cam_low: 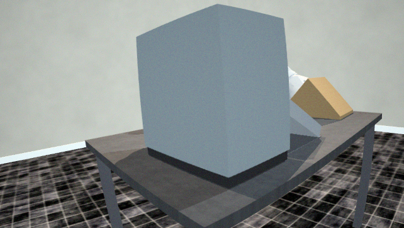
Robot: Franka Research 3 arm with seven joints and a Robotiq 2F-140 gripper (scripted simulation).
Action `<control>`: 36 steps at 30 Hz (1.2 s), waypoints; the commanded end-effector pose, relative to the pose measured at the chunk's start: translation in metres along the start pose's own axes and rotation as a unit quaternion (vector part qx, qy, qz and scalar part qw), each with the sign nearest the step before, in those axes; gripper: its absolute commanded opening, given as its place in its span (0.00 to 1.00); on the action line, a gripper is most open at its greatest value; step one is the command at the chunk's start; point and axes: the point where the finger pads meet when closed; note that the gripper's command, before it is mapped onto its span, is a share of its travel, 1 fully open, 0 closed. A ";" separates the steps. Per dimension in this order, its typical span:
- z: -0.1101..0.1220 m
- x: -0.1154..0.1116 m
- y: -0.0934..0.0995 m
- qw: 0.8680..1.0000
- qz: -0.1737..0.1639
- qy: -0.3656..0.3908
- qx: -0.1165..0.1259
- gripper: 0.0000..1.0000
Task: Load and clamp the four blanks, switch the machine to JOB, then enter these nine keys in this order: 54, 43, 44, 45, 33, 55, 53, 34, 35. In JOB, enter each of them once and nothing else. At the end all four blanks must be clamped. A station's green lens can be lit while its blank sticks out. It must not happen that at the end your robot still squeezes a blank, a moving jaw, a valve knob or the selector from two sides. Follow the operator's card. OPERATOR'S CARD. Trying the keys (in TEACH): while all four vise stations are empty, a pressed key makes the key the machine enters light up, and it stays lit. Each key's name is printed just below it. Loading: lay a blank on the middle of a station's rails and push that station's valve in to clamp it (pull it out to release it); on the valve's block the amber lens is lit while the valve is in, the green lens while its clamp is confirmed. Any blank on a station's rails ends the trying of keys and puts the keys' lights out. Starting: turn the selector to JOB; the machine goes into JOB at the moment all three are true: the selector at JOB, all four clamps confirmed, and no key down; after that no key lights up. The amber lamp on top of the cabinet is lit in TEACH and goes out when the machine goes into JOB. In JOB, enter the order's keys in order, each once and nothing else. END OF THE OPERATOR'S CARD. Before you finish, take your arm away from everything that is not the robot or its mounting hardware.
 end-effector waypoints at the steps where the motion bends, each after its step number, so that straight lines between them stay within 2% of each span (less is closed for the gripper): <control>1: 0.000 0.000 -0.005 1.000 0.000 -0.002 0.000 0.00; 24: 0.000 0.000 -0.006 1.000 0.000 -0.002 0.000 0.00; 36: 0.000 0.000 0.004 1.000 0.000 -0.002 0.000 0.00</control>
Point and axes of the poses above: the point where the finger pads meet when closed, its own y axis back along the fingers, its own z axis across the jaws, x = y × z, and after that the axes turned 1 degree about y, right-handed
